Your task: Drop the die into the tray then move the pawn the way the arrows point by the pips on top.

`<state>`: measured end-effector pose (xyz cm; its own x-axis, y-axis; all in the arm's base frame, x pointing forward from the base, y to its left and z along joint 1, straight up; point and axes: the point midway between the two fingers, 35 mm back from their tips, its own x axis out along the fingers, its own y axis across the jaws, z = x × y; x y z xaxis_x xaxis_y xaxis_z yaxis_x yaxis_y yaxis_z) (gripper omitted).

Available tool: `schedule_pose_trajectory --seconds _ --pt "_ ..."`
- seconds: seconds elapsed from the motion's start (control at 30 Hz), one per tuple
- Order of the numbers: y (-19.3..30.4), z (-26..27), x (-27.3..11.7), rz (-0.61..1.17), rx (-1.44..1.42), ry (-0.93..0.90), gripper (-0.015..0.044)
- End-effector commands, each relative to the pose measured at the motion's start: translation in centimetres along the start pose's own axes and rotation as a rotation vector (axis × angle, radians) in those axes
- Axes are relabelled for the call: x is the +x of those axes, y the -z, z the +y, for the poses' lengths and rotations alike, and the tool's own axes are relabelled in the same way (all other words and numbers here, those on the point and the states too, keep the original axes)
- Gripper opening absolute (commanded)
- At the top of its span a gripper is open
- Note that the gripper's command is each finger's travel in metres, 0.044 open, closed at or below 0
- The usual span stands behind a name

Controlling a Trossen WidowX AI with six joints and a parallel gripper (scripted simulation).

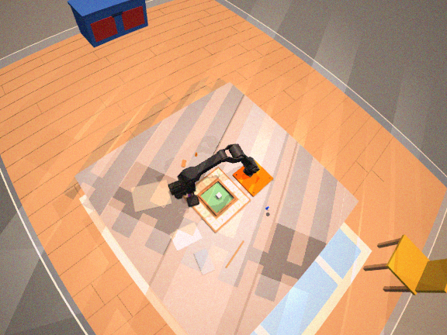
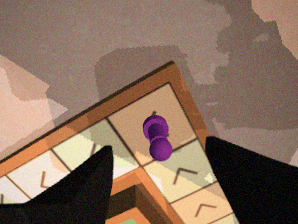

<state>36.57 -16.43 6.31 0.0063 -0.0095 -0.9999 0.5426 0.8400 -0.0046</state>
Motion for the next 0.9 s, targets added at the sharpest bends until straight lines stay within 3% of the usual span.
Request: schedule_pose_trajectory --seconds 0.0,0.1,0.23,0.67,0.7,0.87 --pt "-0.3 0.0 -3.9 -0.026 0.006 -0.007 0.0368" --pt "-0.3 0.0 -4.2 -0.025 0.007 -0.007 0.044" --pt "0.4 0.3 -4.7 -0.025 -0.008 -0.007 0.044" --pt "17.2 1.6 -11.5 -0.01 -0.306 -0.007 0.044" --pt "13.5 1.9 -11.3 -0.03 -0.242 -0.008 0.044" --pt "13.5 1.9 -11.3 -0.03 -0.242 -0.008 0.044"
